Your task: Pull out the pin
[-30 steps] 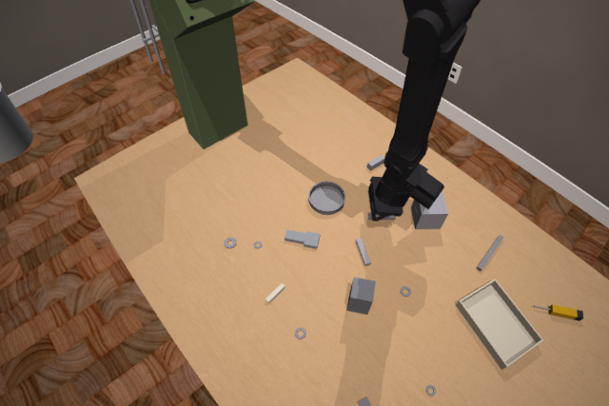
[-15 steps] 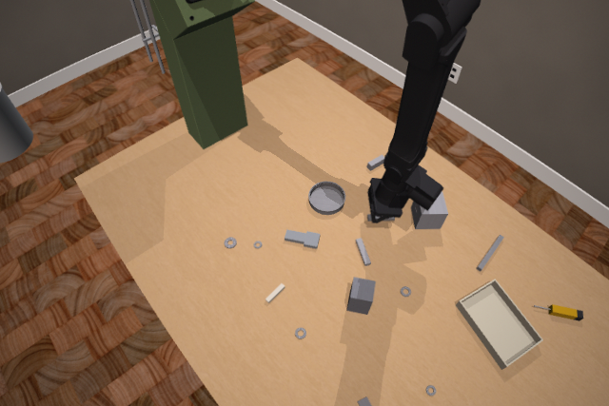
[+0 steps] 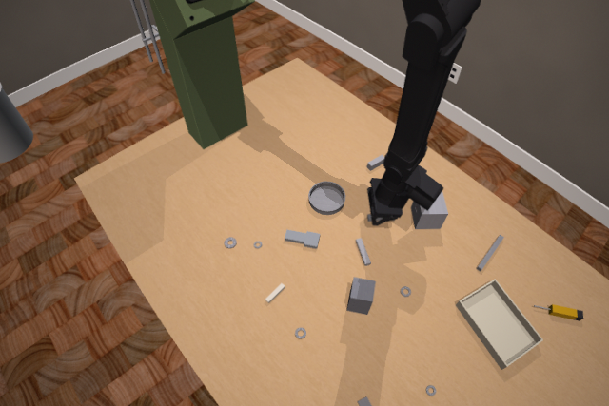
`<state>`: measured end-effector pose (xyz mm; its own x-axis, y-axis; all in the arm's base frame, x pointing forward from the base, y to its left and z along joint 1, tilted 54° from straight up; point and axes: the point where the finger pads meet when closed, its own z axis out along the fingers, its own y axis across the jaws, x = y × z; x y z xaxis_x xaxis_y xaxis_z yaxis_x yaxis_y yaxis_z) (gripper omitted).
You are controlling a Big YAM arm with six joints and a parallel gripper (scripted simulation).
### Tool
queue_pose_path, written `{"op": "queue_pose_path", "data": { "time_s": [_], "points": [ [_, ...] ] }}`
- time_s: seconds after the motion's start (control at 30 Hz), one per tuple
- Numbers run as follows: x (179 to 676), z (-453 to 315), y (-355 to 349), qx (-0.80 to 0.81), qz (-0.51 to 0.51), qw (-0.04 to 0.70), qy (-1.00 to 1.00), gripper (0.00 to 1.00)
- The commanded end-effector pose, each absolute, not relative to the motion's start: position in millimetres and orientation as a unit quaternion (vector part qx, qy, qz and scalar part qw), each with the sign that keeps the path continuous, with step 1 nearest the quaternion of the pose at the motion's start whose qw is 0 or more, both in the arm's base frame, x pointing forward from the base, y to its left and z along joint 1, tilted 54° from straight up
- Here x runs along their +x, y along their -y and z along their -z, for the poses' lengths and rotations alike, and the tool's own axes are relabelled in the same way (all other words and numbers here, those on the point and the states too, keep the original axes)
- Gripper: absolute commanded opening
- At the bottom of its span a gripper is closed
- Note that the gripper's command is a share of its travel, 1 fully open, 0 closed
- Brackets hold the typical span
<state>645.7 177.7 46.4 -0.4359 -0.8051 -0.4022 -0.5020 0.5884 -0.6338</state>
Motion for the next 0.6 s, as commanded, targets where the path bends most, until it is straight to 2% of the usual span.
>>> {"op": "queue_pose_path", "data": {
  "time_s": [0.0, 0.57],
  "points": [
    [650.1, -49.7, -174.3, -0.399, 0.219, 0.354, -0.817, 0.40],
    [637.2, -58.9, -173.5, -0.399, 0.219, 0.354, -0.817, 0.40]
  ]
}}
